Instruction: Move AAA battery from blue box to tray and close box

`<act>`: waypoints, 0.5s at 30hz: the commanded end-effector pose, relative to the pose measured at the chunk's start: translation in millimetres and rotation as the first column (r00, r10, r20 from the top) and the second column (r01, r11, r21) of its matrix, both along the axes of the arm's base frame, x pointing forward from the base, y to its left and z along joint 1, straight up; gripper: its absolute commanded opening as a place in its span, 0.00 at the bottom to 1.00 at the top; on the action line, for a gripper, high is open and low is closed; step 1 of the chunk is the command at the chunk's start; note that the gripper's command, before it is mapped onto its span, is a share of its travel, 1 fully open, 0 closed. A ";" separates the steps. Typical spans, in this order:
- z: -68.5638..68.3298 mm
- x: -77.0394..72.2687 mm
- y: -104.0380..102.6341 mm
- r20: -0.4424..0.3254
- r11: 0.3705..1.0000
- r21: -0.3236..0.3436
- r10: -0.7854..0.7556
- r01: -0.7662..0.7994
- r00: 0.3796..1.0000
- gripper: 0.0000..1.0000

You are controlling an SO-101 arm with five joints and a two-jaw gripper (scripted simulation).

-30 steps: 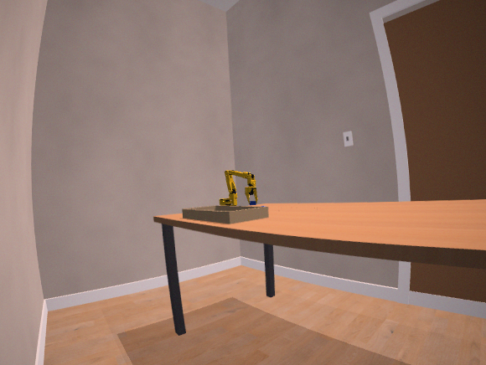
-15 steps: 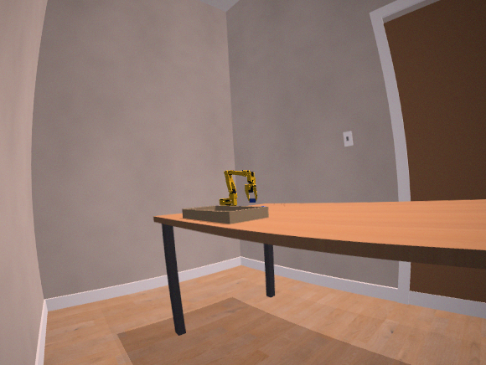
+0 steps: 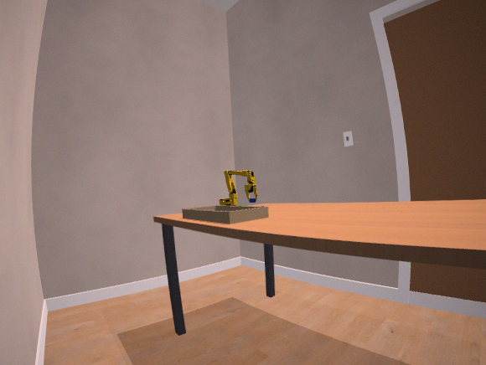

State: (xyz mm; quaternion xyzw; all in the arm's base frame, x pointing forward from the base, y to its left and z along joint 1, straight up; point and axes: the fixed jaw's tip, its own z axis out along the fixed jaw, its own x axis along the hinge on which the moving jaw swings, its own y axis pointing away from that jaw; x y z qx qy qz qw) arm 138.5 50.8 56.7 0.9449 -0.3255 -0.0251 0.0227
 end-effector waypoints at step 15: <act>17.2 11.7 3.2 0.062 1.000 0.027 -0.001 -0.001 0.998 0.20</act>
